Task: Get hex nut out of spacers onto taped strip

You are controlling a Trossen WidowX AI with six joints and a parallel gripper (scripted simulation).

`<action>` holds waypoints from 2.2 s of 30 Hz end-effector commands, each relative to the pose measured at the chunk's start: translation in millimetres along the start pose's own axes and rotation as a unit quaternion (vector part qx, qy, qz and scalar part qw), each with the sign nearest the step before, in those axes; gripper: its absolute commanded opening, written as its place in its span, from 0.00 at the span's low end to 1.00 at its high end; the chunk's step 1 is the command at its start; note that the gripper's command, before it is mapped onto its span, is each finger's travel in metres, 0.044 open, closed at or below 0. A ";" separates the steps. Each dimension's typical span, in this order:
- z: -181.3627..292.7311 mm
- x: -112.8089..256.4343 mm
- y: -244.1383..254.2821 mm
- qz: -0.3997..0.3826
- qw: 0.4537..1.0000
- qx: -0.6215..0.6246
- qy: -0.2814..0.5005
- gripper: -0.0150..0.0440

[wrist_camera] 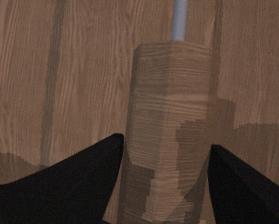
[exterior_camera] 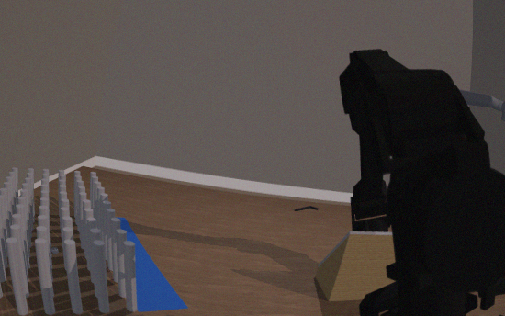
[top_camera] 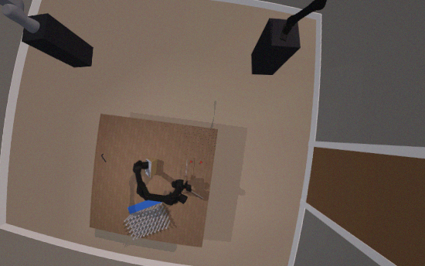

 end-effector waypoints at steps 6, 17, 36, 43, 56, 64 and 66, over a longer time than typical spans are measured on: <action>-19.7 46.9 -9.5 0.008 1.000 0.000 -0.003 0.25; -43.3 92.9 -9.8 0.007 1.000 0.000 -0.004 0.25; -5.4 152.5 28.7 0.047 0.986 -0.155 0.050 0.25; 15.3 181.1 56.0 0.072 0.964 -0.243 0.078 0.25; 49.9 224.9 116.0 0.122 0.898 -0.404 0.122 0.25; 67.7 245.4 157.5 0.155 0.841 -0.498 0.144 0.25; 71.6 249.7 168.4 0.163 0.824 -0.521 0.149 0.25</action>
Point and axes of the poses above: the point midway between the two fingers, 35 mm back from their tips, its own x axis back along the fingers, its own y axis across the jaws, z = x × y, the point moved 7 cm from there along x, back along the fingers, and after that the axes turned 9 degrees about -x, right-handed, at the moved point
